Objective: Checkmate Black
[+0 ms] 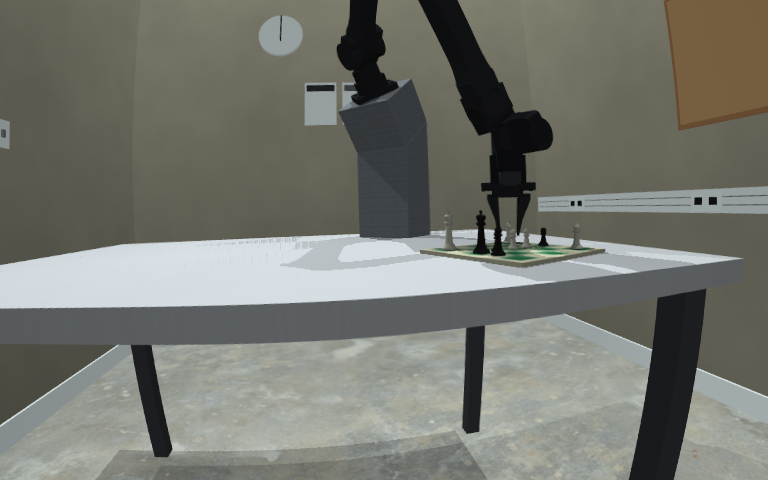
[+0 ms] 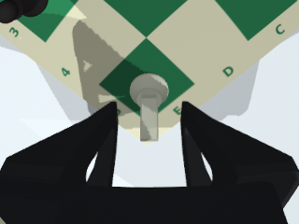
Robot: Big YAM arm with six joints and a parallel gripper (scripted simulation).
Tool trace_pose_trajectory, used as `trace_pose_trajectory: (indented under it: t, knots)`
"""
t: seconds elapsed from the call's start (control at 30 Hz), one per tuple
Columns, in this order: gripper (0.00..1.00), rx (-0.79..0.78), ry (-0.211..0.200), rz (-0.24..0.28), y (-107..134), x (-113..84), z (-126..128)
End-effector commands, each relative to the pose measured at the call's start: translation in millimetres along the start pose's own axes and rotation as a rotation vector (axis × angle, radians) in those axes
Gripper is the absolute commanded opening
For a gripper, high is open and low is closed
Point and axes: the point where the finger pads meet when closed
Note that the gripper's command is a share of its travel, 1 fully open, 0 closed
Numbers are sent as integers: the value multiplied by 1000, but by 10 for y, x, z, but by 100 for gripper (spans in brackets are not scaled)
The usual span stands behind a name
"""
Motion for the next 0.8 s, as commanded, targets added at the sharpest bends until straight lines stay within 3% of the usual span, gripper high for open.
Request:
trace_pose_trajectory:
  t: [0.0,0.6,0.63,0.77]
  knots:
    - [36,-2,-13,-15,-59,0,49]
    - [36,-2,-13,-15,-59,0,49]
    - [0,-2,-13,-15,-59,0,49]
    - [0,-2,-13,-15,-59,0,49]
Point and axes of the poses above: the point where the finger pads meet when closed, its own x axis out along the fingers, its own z axis across the jaws, y = z × x
